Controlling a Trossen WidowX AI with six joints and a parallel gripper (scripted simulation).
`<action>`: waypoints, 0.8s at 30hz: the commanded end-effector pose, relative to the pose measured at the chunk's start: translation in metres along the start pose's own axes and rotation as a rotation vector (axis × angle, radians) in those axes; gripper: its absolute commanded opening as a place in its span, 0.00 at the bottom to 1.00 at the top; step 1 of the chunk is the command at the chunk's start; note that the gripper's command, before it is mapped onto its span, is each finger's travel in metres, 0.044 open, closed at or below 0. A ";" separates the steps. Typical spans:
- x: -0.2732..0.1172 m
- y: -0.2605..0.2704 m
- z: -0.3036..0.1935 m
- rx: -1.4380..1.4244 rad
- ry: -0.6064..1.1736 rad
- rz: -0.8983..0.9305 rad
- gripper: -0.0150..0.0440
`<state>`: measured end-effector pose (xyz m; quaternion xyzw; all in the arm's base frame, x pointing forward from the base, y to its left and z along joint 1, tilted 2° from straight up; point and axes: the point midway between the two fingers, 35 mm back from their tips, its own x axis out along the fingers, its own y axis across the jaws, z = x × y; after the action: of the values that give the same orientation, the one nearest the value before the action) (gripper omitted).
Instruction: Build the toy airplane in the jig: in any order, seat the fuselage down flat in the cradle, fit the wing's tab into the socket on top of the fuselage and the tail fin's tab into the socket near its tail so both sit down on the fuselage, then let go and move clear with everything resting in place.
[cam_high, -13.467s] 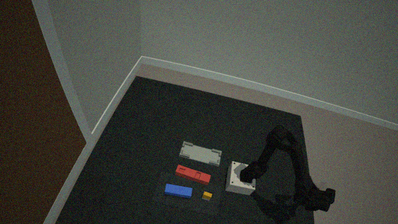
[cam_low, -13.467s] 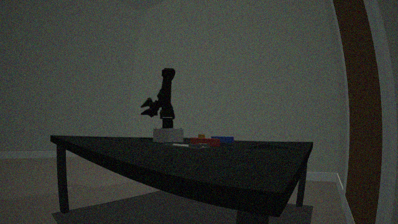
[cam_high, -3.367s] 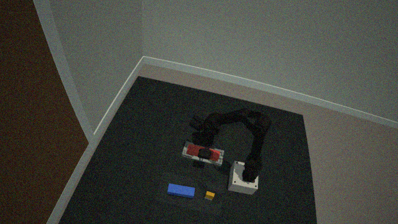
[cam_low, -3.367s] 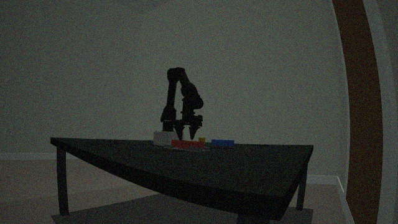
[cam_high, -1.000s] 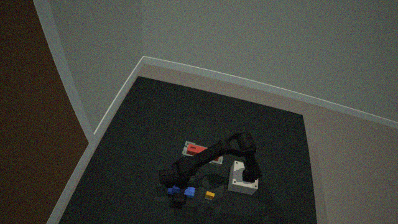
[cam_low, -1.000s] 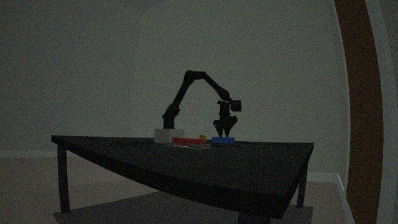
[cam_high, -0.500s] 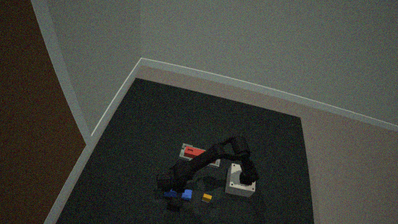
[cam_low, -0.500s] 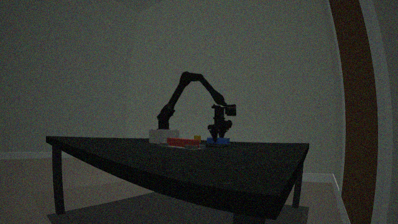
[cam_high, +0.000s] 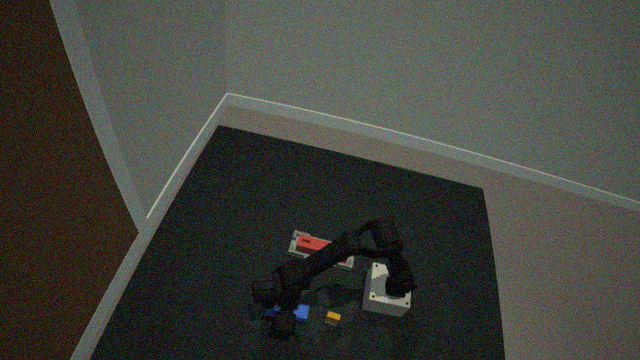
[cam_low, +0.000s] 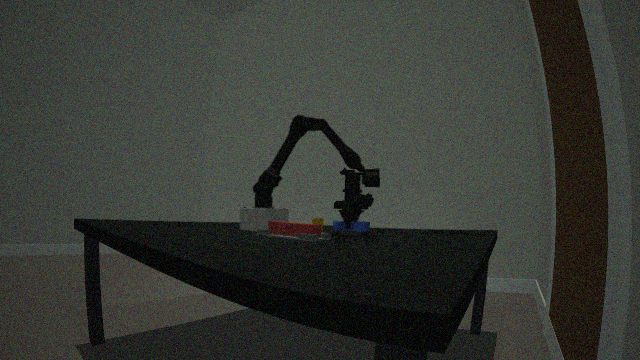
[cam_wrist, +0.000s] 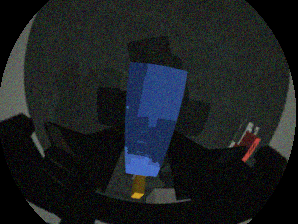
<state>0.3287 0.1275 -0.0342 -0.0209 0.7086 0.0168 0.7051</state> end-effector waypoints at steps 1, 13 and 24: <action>0.000 0.000 0.000 0.005 -0.001 0.000 0.43; -0.028 -0.005 0.015 0.032 -0.051 0.034 0.25; -0.061 -0.002 0.014 0.023 -0.035 0.023 0.25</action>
<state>0.3406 0.1253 0.0143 -0.0038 0.7001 0.0172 0.7138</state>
